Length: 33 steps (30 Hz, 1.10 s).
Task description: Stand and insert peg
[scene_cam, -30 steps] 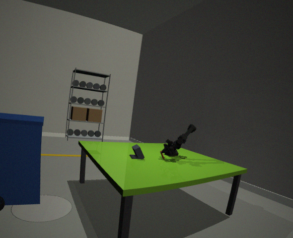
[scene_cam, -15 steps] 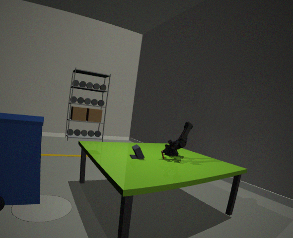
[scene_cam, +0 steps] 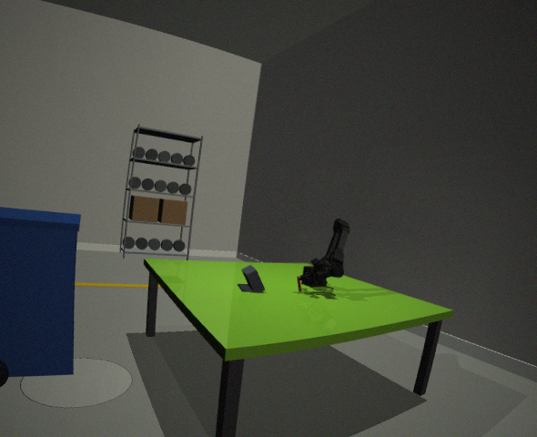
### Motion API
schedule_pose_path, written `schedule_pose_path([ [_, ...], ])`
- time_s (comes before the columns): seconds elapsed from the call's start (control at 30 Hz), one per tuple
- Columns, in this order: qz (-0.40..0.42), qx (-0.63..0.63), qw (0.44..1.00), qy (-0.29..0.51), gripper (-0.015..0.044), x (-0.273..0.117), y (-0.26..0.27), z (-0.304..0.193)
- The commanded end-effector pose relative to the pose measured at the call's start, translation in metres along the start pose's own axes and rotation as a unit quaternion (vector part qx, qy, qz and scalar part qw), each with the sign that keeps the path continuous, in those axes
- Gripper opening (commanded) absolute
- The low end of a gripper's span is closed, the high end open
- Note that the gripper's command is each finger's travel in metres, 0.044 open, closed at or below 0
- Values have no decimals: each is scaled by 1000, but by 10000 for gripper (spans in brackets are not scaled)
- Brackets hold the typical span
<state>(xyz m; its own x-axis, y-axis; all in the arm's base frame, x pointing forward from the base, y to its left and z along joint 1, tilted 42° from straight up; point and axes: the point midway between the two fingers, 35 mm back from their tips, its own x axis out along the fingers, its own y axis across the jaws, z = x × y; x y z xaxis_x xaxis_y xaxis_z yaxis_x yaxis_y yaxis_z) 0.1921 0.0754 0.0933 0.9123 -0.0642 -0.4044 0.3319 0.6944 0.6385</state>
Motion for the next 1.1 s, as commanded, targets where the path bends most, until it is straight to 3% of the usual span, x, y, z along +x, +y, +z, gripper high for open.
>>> schedule_pose_path([
  [0.0, -2, -3, 1000, -19, 49, -2, -1, -2],
  [0.33, -3, -3, 998, -62, 49, -7, -2, -6],
  [1.07, 1, 1, 999, -47, 49, -7, 0, -10],
])
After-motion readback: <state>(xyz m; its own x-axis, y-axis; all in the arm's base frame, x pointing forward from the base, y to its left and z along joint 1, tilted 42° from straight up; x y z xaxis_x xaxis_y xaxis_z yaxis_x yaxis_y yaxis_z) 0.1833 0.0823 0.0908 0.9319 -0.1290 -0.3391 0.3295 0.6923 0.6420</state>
